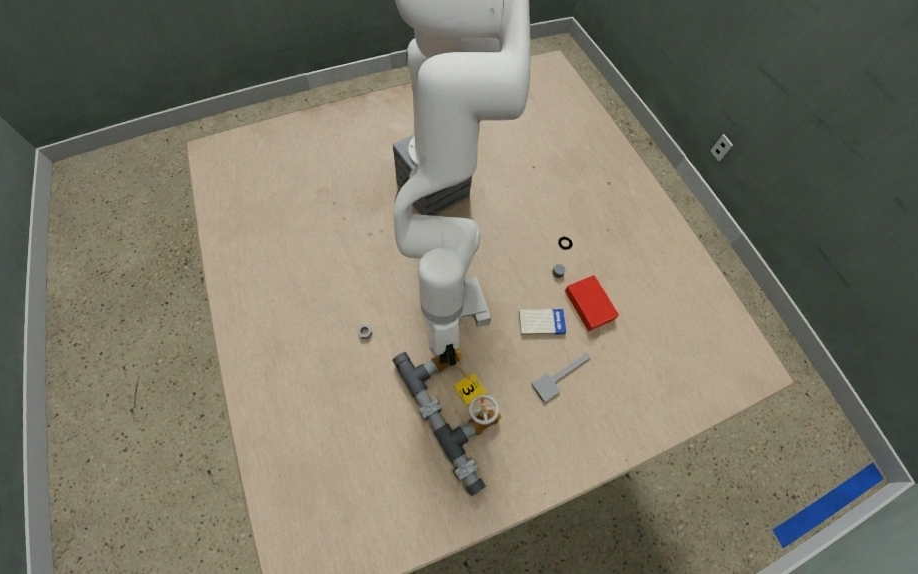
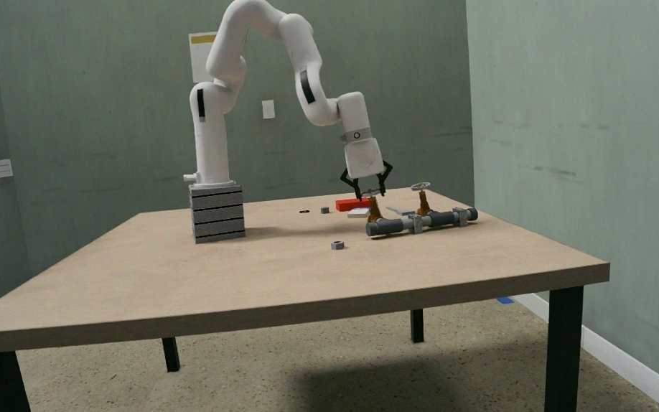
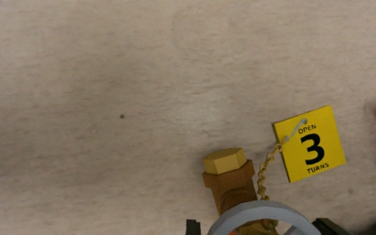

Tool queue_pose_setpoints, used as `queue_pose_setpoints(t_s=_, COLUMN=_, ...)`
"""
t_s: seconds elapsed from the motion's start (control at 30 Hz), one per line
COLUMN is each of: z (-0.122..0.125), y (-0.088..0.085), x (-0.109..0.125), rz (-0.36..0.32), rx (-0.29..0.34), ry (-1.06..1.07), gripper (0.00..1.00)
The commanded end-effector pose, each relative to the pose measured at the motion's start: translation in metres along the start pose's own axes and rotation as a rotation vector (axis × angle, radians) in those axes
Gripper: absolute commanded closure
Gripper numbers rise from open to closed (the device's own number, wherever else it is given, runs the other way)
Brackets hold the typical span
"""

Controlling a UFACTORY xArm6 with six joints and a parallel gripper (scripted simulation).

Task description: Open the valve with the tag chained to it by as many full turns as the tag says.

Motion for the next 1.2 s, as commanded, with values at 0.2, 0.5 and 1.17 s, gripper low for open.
queue_pose_setpoints(t_s=0.2, z=0.0013, y=-0.001, x=0.0017, rz=0.059, rx=0.015, ry=-0.006, gripper=1.0)
queue_pose_setpoints(t_s=0.5, z=0.0013, y=-0.001, x=0.0017, rz=0.059, rx=0.015, ry=-0.006, gripper=1.0)
queue_pose_setpoints(t_s=1.17, z=0.0013, y=-0.001, x=0.0017, rz=0.059, rx=0.015, ry=-0.006, gripper=0.0)
Point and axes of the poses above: the point where the finger pads meet when closed, its own y axis out along the fingers, its own z axis across the jaws, x = y × z, the point moved 1 cm from there along -y, back along the fingers, and after that the axes turned 3 degrees about -y, right-handed, at the moved point
